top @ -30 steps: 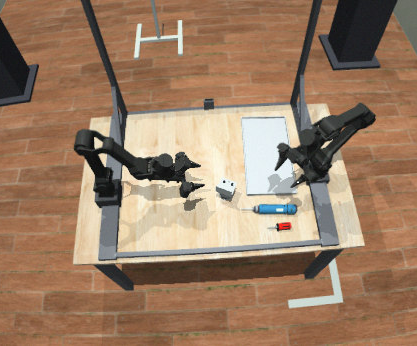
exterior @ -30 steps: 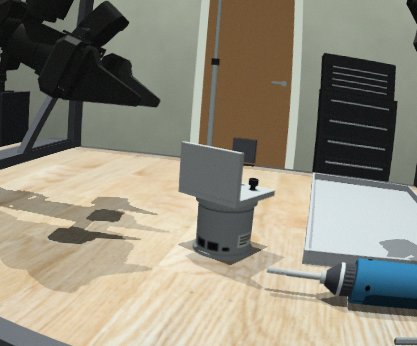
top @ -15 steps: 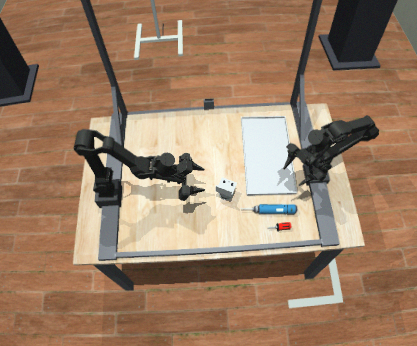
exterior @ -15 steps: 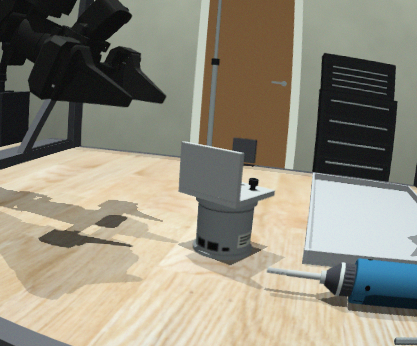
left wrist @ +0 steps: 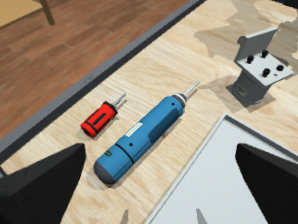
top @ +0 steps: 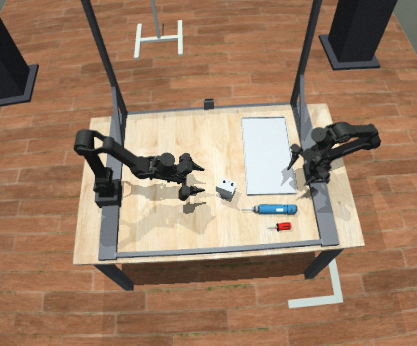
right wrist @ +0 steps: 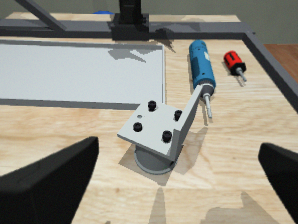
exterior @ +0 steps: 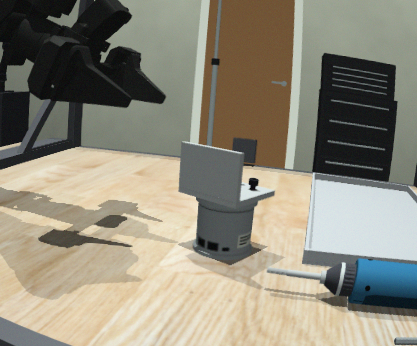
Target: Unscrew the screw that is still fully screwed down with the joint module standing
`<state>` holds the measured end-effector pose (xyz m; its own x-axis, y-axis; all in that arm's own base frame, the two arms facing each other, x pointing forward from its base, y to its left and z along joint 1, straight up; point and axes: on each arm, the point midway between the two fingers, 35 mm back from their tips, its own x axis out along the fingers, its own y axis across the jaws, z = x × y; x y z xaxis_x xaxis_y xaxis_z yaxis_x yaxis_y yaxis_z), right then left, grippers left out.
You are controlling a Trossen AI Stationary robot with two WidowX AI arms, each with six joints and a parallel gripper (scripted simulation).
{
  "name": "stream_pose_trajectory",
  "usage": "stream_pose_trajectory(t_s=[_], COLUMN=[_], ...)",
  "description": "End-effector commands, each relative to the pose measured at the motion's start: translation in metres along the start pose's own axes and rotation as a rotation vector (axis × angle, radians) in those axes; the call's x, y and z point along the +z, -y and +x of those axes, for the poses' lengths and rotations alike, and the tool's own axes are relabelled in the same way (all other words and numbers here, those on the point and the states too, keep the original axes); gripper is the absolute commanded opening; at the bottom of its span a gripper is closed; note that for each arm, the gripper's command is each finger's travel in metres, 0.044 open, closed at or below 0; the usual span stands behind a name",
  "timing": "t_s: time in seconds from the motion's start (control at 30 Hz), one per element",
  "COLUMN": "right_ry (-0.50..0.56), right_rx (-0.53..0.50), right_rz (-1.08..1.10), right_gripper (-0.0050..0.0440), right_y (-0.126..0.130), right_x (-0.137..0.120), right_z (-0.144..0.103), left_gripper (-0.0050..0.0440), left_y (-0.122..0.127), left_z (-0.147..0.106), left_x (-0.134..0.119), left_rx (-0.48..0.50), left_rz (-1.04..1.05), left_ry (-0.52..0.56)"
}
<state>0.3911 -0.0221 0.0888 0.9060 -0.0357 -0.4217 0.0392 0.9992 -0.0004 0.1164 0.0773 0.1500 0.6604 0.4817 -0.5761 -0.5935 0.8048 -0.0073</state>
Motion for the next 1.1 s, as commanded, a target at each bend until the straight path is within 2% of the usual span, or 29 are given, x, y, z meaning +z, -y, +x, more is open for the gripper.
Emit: stream_pose_trajectory(t_s=[0.0,0.13,0.6,0.67,0.8,0.97,1.07], right_ry=[0.023,0.023,0.023,0.013,0.016,0.055,0.071], right_rx=[-0.003,-0.003,-0.003,-0.008,-0.046,-0.163,-0.184], right_rz=[0.001,0.001,0.001,0.006,0.020,0.065,0.076], right_gripper=[0.0440,0.0440,0.0440,0.0392,0.0385,0.0385,0.0385], right_y=[0.001,0.001,0.001,0.000,-0.005,-0.020,-0.023], right_x=[0.009,0.009,0.009,0.004,-0.006,-0.021,-0.021], right_z=[-0.001,-0.001,-0.001,0.000,0.005,0.025,0.028], left_gripper=[0.0440,0.0440,0.0440,0.0392,0.0305,0.0305,0.0305], left_y=[0.006,0.011,0.011,0.012,0.012,0.012,0.013], left_z=[-0.001,-0.001,-0.001,-0.001,0.003,0.012,0.012], left_x=[-0.002,-0.002,-0.002,-0.003,-0.005,-0.005,-0.003], left_rx=[-0.017,-0.050,-0.050,-0.047,-0.028,0.047,0.061], left_rz=[0.020,0.044,0.044,0.044,0.015,-0.055,-0.094], left_ry=[0.003,0.003,0.003,-0.003,-0.014,-0.043,-0.044])
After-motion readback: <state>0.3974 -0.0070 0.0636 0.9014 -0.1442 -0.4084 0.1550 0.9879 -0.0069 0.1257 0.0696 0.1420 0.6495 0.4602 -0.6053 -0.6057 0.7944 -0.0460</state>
